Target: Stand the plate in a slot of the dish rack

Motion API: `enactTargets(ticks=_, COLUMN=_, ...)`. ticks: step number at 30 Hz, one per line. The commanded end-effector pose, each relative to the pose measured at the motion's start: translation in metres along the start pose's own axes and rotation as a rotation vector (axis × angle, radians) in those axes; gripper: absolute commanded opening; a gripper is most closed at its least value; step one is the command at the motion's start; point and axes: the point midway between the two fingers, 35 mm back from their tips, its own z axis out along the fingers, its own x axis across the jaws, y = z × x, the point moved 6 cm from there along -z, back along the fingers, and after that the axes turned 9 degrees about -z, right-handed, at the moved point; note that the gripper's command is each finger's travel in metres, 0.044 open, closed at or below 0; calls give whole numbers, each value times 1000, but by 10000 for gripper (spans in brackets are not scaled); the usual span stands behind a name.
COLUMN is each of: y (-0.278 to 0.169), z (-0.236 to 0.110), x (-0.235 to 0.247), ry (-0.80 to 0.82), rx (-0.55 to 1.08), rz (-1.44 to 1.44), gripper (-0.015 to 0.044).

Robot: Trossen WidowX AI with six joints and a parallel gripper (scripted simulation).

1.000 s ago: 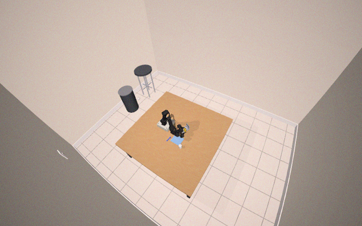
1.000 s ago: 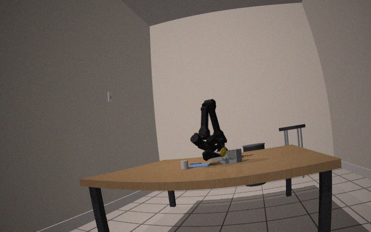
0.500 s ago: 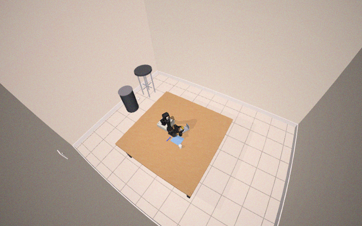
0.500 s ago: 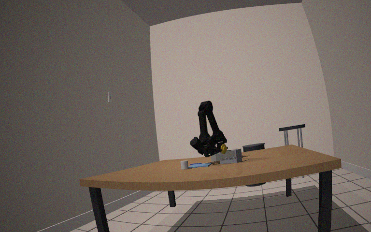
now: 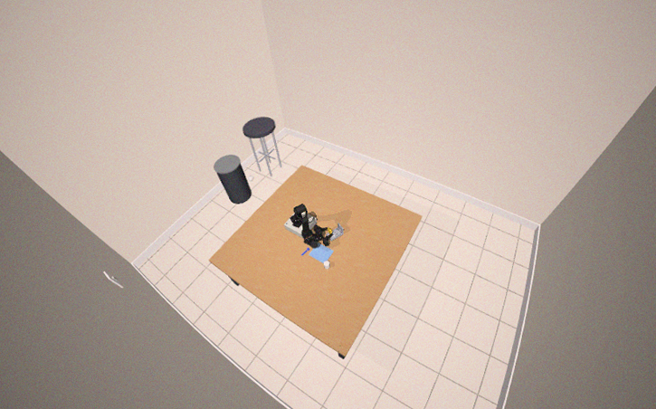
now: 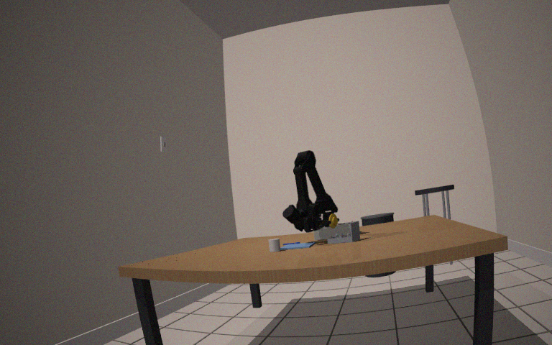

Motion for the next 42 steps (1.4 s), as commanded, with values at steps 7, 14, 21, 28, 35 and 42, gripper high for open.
enactTargets(ticks=7, y=-13, z=4, x=-2, ry=-10, rx=26, rz=19, gripper=0)
enactTargets(ticks=14, y=-19, z=8, x=0, ry=-9, rx=31, rz=32, gripper=0)
enactTargets(ticks=21, y=-23, z=12, x=3, ry=-10, rx=34, rz=45, gripper=0)
enactTargets(ticks=28, y=-26, z=15, x=6, ry=-11, rx=33, rz=54, gripper=0)
enactTargets(ticks=35, y=-41, z=15, x=8, ry=-8, rx=37, rz=56, gripper=0)
enactTargets(ticks=42, y=-38, z=15, x=8, ry=-8, rx=36, rz=60, gripper=0)
